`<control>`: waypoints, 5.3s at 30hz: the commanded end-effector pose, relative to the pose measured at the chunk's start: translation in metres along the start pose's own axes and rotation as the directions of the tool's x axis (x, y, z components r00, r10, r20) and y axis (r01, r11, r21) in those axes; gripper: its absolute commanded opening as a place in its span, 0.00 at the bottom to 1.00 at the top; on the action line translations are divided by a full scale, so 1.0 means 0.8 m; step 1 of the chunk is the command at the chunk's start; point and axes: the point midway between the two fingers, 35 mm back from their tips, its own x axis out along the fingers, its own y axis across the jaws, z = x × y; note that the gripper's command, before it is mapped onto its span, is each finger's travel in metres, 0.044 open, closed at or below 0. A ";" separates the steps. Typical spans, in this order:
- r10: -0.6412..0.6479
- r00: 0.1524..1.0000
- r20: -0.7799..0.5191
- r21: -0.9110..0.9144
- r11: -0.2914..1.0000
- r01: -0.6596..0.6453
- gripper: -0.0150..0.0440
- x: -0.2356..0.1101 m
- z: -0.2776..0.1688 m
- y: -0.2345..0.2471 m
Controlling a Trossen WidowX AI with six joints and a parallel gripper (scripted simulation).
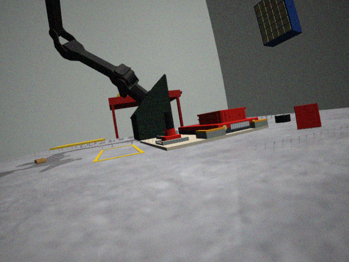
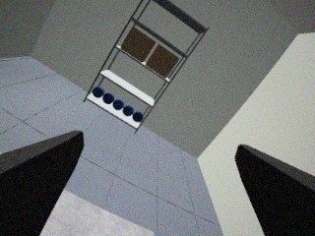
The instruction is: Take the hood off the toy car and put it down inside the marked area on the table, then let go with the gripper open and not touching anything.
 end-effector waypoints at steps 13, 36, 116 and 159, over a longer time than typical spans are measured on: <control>0.315 0.933 -0.173 0.236 0.933 -0.271 1.00 0.094 -0.025 0.187; 0.618 0.414 -0.668 0.581 0.781 -0.229 1.00 0.099 -0.186 0.535; 0.484 0.003 -0.875 0.484 0.875 0.004 1.00 -0.001 -0.352 0.703; 0.483 0.003 -0.876 0.483 0.876 0.004 1.00 -0.001 -0.374 0.715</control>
